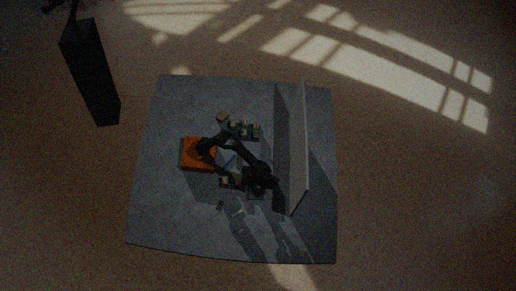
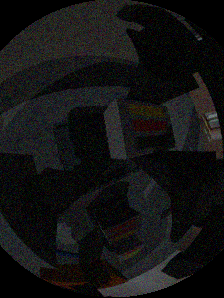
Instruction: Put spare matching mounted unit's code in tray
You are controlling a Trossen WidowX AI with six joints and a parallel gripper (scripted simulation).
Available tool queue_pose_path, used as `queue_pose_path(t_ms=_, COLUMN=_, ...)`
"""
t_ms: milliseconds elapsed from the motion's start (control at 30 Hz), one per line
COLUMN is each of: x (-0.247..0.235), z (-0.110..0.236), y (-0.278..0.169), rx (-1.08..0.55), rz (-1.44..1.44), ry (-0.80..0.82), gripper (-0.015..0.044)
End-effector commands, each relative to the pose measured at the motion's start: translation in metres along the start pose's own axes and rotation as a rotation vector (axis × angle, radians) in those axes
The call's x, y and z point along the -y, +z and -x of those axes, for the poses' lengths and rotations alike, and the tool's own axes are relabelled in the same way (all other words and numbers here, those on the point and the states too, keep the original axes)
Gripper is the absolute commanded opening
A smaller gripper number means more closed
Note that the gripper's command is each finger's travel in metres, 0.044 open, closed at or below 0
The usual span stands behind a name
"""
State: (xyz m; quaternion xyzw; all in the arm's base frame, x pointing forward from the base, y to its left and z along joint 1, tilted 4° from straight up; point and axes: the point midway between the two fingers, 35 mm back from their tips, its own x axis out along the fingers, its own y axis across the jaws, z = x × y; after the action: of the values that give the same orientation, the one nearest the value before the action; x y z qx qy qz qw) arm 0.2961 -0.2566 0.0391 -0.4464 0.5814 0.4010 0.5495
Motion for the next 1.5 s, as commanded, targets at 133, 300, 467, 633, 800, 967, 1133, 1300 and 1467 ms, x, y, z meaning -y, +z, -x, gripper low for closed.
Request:
queue_pose_path(t_ms=133, x=-0.001, z=-0.008, y=0.0, rx=-0.002, rz=0.007, ry=0.001, gripper=0.0)
queue_pose_path(t_ms=300, x=-0.002, z=-0.013, y=0.0, rx=-0.002, rz=0.007, ry=0.002, gripper=0.0)
queue_pose_path(t_ms=467, x=-0.003, z=-0.017, y=0.001, rx=-0.002, rz=0.007, ry=0.002, gripper=0.0)
queue_pose_path(t_ms=633, x=-0.004, z=-0.022, y=0.001, rx=-0.002, rz=0.007, ry=0.002, gripper=0.0)
queue_pose_path(t_ms=800, x=-0.005, z=-0.026, y=0.001, rx=-0.002, rz=0.007, ry=0.002, gripper=0.0)
queue_pose_path(t_ms=967, x=-0.006, z=-0.031, y=0.002, rx=-0.002, rz=0.007, ry=0.002, gripper=0.0)
queue_pose_path(t_ms=1133, x=-0.007, z=-0.035, y=0.002, rx=-0.002, rz=0.007, ry=0.002, gripper=0.0)
queue_pose_path(t_ms=1300, x=-0.006, z=-0.034, y=0.002, rx=0.0, rz=0.0, ry=0.001, gripper=0.0052)
queue_pose_path(t_ms=1467, x=-0.006, z=-0.034, y=0.002, rx=0.0, rz=0.0, ry=0.001, gripper=0.0184)
